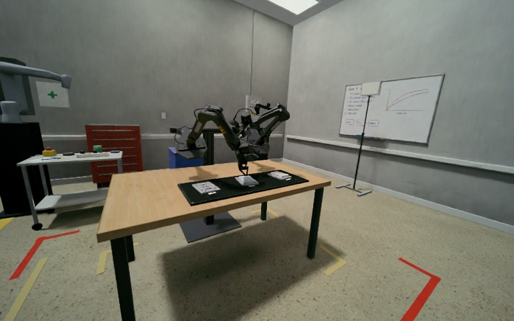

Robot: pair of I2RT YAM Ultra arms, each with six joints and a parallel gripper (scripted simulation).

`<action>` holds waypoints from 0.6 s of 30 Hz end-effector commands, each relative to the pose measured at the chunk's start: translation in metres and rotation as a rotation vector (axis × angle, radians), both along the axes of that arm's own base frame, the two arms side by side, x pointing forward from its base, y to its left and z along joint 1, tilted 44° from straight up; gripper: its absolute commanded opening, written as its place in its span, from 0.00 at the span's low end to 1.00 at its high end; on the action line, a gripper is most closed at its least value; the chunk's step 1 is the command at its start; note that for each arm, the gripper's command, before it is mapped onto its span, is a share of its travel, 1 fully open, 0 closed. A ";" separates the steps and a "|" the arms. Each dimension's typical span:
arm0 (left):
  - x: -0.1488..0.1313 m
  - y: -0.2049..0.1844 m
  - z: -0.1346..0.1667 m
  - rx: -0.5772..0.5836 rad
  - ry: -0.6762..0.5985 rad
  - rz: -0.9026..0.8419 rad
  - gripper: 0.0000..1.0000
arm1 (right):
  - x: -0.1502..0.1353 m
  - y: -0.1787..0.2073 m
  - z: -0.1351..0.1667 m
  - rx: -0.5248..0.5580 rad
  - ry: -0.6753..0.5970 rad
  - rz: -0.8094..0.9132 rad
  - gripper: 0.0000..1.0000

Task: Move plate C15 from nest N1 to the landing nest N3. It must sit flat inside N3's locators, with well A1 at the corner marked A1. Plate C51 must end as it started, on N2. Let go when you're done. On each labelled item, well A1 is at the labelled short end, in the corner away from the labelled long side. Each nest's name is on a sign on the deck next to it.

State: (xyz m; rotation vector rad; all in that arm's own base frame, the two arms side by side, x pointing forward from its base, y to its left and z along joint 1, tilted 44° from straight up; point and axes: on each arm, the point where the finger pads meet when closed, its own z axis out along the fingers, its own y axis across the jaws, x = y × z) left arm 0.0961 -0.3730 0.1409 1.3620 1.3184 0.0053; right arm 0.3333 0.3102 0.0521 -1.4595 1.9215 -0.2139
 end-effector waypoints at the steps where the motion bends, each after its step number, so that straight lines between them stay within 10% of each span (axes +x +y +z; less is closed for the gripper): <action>1: -0.004 -0.003 -0.001 0.000 0.000 -0.021 1.00 | -0.004 0.005 0.008 -0.035 -0.082 0.233 1.00; 18: -0.004 -0.003 -0.001 0.000 0.000 -0.021 1.00 | -0.008 -0.012 0.017 -0.174 -0.268 0.541 1.00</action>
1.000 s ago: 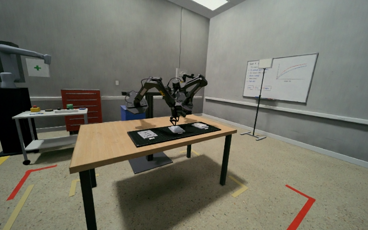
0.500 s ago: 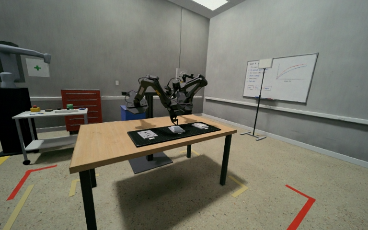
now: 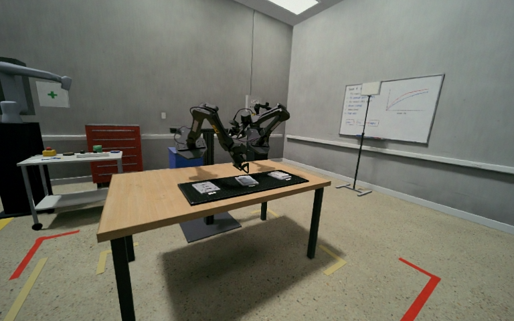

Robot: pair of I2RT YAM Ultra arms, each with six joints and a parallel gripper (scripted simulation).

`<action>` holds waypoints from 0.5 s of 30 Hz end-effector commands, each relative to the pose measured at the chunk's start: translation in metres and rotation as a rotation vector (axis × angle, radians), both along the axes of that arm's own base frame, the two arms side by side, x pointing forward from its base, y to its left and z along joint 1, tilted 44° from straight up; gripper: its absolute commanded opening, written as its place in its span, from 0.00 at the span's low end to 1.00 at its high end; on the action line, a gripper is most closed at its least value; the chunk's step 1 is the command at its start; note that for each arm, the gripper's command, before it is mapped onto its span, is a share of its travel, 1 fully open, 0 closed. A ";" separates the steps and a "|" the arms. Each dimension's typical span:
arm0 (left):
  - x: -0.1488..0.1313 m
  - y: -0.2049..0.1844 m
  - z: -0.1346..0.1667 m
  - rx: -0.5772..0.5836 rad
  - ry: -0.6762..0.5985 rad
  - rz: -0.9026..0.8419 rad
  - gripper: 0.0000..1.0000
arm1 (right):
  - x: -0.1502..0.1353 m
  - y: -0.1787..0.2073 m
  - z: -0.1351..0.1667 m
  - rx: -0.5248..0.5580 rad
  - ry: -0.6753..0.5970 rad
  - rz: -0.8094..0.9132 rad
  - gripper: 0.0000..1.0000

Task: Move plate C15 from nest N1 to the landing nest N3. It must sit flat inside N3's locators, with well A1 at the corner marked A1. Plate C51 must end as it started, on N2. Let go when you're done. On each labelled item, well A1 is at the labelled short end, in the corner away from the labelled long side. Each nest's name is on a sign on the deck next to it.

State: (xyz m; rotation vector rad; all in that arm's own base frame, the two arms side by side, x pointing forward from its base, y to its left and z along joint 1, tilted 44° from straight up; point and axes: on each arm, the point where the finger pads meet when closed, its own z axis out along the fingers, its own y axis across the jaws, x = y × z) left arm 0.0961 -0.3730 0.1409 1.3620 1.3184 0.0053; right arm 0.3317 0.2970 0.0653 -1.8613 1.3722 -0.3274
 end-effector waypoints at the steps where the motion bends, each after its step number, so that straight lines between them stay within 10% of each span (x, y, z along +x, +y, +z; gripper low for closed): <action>1: -0.004 -0.003 -0.001 0.000 0.000 -0.021 1.00 | -0.007 -0.002 0.001 -0.011 -0.021 0.074 1.00; 15: -0.004 -0.003 -0.001 0.000 0.000 -0.021 1.00 | -0.007 0.002 0.001 -0.009 -0.020 0.077 1.00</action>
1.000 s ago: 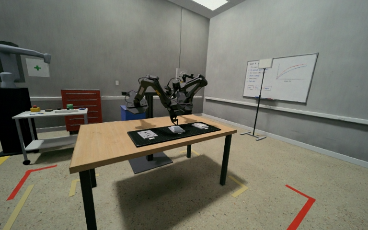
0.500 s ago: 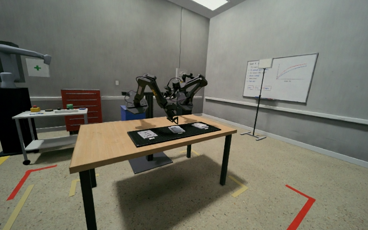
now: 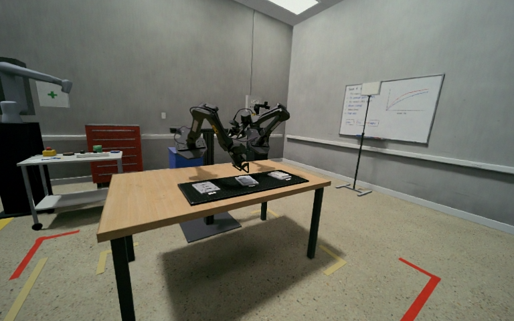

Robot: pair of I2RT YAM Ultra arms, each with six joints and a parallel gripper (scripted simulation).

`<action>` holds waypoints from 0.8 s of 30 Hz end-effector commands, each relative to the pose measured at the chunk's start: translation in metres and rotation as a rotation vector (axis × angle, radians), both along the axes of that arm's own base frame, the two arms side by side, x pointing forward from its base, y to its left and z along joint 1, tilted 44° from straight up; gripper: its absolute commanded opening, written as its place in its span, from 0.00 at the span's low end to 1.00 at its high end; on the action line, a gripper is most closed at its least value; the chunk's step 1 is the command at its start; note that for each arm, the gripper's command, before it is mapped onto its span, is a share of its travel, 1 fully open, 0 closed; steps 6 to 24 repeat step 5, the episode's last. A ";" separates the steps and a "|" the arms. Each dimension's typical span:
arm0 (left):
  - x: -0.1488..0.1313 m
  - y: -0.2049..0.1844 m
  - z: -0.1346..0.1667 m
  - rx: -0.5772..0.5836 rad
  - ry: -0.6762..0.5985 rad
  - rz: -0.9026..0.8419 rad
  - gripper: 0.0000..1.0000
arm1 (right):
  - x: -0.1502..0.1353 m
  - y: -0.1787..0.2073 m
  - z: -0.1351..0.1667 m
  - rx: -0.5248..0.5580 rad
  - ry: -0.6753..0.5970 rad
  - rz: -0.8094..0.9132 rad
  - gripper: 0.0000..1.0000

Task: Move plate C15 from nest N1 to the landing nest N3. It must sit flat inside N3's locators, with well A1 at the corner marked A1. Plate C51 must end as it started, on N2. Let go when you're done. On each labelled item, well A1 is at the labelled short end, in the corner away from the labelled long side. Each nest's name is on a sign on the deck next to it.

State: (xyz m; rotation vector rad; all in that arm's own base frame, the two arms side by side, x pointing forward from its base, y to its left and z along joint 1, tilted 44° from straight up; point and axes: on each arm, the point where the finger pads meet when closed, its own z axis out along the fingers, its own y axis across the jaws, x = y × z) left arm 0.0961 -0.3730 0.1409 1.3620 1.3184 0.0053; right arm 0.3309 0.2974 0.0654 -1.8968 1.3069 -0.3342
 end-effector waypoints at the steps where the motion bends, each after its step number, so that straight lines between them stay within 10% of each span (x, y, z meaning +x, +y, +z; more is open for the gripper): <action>1: -0.004 -0.003 -0.001 0.000 0.000 -0.021 1.00 | -0.006 0.001 0.001 0.007 0.004 0.026 1.00; 24: -0.004 -0.003 -0.001 0.000 0.000 -0.021 1.00 | -0.006 0.001 0.001 0.007 0.004 0.026 1.00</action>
